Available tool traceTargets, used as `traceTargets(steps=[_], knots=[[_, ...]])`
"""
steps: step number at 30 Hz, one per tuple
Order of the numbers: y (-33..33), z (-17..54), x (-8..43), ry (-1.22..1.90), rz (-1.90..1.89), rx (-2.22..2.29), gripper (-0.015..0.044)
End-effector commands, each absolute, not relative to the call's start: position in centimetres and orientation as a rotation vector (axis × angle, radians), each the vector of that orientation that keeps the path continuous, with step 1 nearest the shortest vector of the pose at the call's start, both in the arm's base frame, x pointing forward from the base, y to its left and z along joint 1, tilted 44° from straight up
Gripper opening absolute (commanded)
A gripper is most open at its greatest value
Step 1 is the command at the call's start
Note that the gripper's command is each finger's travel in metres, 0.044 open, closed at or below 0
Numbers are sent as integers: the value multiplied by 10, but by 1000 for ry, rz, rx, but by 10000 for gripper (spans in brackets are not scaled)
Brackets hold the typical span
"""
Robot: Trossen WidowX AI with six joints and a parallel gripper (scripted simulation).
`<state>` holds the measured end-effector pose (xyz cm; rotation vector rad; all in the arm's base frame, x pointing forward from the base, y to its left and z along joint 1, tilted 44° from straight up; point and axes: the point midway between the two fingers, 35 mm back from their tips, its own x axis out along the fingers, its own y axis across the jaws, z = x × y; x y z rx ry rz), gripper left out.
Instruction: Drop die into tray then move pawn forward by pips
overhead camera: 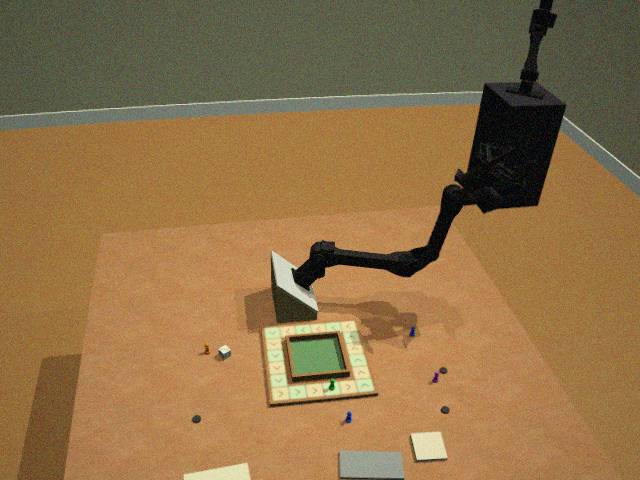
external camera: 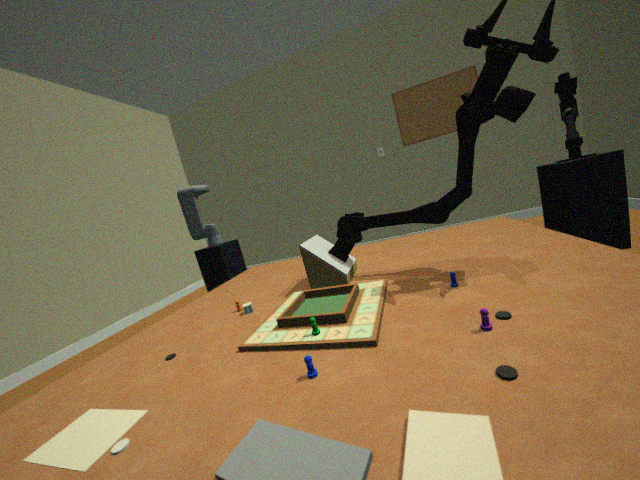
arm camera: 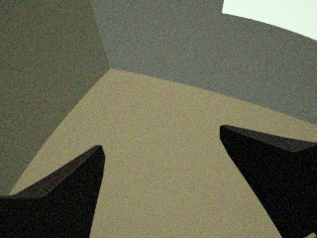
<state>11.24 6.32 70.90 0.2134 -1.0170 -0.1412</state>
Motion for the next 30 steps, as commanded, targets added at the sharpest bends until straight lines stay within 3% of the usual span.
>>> traceTargets(steps=[1,5,16,30], knots=[[62,709,112,-1018,-143,214,374],[32,712,99,-1031,-200,225,275],[-113,700,59,-1027,-450,297,275],[-263,639,58,-896,-713,418,275]])
